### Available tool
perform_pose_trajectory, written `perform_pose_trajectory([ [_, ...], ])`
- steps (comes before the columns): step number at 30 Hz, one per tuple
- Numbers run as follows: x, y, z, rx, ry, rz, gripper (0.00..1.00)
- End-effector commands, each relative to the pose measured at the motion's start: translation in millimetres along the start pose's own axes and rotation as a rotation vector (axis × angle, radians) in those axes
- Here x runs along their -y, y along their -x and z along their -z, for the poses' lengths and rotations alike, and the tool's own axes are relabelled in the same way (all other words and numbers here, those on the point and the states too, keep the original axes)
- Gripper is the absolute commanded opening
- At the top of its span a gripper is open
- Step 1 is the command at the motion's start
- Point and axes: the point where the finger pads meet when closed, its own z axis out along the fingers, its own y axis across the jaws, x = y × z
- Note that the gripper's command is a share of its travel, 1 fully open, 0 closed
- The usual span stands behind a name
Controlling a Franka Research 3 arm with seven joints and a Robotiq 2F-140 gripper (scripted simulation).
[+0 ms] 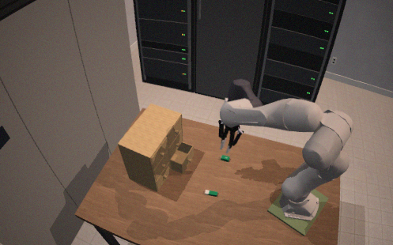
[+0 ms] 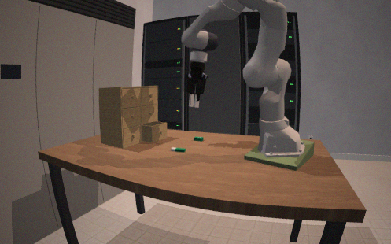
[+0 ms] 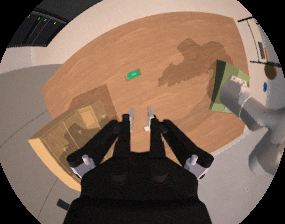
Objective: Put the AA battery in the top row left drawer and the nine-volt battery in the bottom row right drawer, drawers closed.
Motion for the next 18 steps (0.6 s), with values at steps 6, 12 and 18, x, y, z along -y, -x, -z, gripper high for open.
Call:
perform_pose_trajectory([
  [6, 9, -8, -6, -0.009, -0.011, 0.336, 0.20],
  [12, 14, -14, -13, -0.010, -0.009, 0.473, 0.20],
  [18, 17, -19, -20, -0.011, -0.006, 0.607, 0.20],
])
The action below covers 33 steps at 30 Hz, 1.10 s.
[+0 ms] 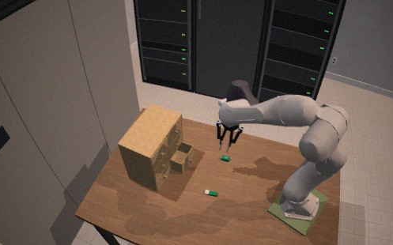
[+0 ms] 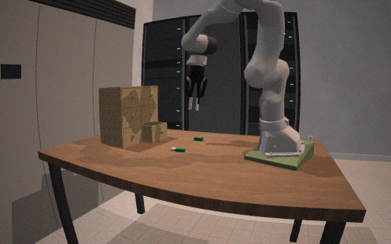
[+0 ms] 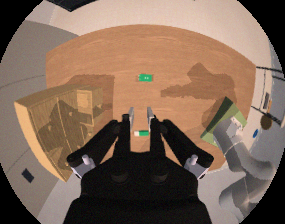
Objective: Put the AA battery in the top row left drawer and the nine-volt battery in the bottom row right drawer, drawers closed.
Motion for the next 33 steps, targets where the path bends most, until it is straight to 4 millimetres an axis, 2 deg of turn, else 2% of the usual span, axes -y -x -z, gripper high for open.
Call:
perform_pose_trajectory([
  [1, 1.7, -6.8, -4.2, -0.008, -0.001, 0.214, 0.20],
  [10, 1.7, -6.8, -4.2, -0.008, -0.001, 0.214, 0.20],
  [11, 2.4, -13.5, -12.0, -0.009, 0.003, 0.345, 0.20],
  [33, 2.4, -13.5, -12.0, -0.009, 0.003, 0.345, 0.20],
])
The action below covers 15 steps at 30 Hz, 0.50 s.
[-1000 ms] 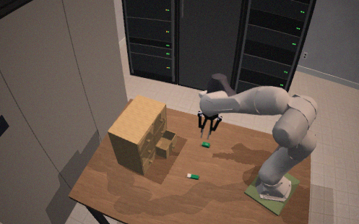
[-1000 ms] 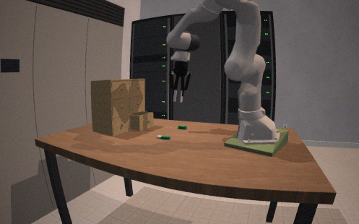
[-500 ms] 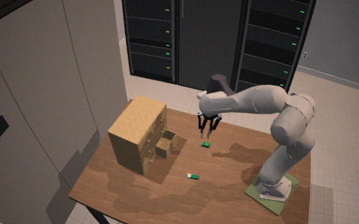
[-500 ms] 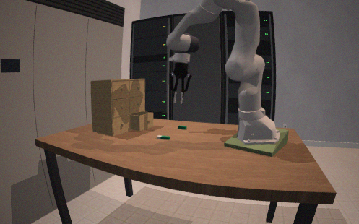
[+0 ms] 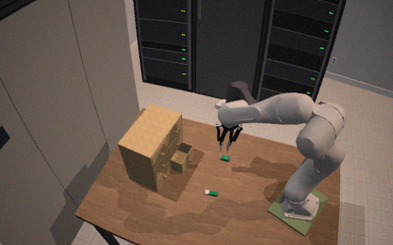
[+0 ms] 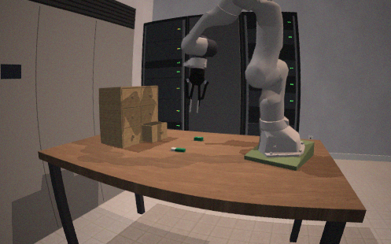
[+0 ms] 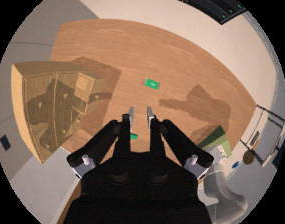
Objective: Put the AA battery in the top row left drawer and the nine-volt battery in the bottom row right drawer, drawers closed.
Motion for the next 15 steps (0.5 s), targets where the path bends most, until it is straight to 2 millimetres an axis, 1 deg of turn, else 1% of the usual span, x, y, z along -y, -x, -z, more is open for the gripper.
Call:
perform_pose_trajectory([
  [1, 0.6, -1.7, 0.8, -0.004, 0.000, 0.023, 0.20],
  [6, 0.6, -1.7, 0.8, -0.004, 0.000, 0.023, 0.20],
  [7, -1.1, -8.0, -7.2, -0.005, 0.005, 0.150, 0.20],
  [15, -1.1, -8.0, -7.2, -0.005, 0.005, 0.150, 0.20],
])
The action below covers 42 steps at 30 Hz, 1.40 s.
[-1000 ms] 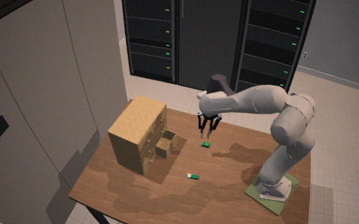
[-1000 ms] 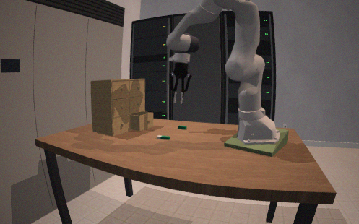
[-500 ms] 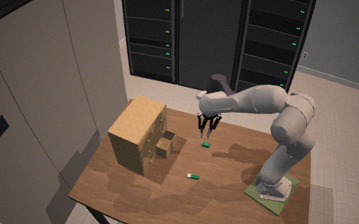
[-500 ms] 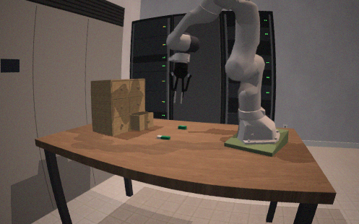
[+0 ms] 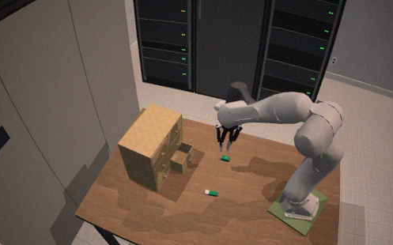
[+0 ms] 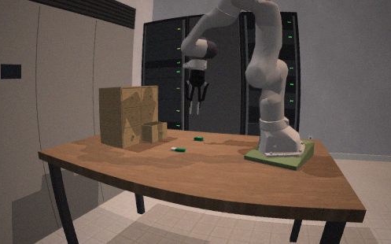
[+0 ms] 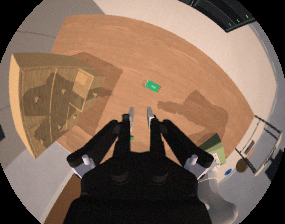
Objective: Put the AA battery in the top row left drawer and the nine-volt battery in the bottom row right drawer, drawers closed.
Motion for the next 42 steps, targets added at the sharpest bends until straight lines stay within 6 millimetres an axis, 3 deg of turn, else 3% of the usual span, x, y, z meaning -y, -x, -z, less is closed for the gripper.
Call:
perform_pose_trajectory([
  [1, 1.0, -2.9, 1.2, -0.007, -0.001, 0.061, 0.20],
  [17, 1.0, -2.9, 1.2, -0.007, -0.001, 0.061, 0.20],
  [18, -1.5, -8.7, -6.7, -0.008, 0.005, 0.182, 0.20],
  [42, -1.5, -8.7, -6.7, -0.008, 0.005, 0.182, 0.20],
])
